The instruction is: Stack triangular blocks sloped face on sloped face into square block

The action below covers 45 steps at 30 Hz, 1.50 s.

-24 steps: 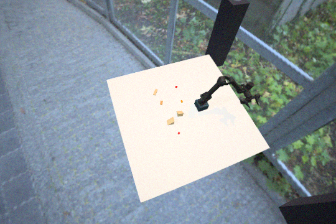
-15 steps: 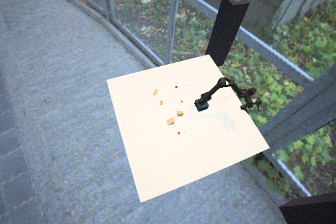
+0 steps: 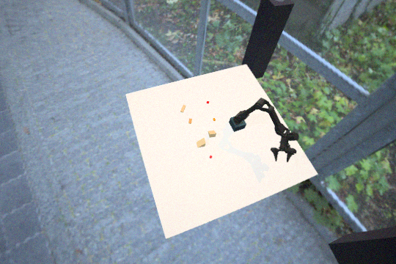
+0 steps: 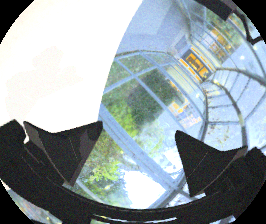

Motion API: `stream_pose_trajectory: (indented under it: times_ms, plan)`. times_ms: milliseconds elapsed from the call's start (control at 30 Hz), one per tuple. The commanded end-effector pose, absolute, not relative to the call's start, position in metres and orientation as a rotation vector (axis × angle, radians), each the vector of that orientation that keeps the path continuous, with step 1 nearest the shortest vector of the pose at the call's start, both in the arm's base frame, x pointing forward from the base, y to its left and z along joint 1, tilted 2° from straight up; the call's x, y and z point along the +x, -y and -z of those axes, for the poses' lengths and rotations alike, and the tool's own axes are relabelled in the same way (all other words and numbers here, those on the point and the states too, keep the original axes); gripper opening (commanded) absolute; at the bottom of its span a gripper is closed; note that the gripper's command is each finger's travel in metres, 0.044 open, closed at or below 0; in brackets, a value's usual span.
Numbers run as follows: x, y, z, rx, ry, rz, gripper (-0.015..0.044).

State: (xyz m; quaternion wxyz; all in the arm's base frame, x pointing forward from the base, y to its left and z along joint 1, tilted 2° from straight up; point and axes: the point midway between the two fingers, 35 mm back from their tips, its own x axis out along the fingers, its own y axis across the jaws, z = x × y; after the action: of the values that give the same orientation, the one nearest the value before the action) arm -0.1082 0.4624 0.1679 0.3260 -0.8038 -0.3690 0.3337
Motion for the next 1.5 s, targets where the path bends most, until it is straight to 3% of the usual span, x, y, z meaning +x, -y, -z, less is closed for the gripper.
stream_pose_trajectory:
  times_ms: [0, 367, 767, 1000, 1267, 1467]
  plan:
    - [-0.039, -0.474, -0.161, -2.061, 0.734, -0.908, 0.0440]
    - [0.149, -0.446, -0.124, -1.794, 0.024, -0.932, 0.0440]
    - [0.311, -0.310, -0.080, -1.187, -0.806, -0.687, 0.0440]
    - [0.357, -0.202, -0.064, -0.671, -1.217, -0.388, 0.0440]
    - [0.364, -0.082, -0.062, 0.014, -1.546, 0.061, 0.0440]
    - [0.363, -0.073, -0.062, 0.072, -1.565, 0.102, 0.0440]
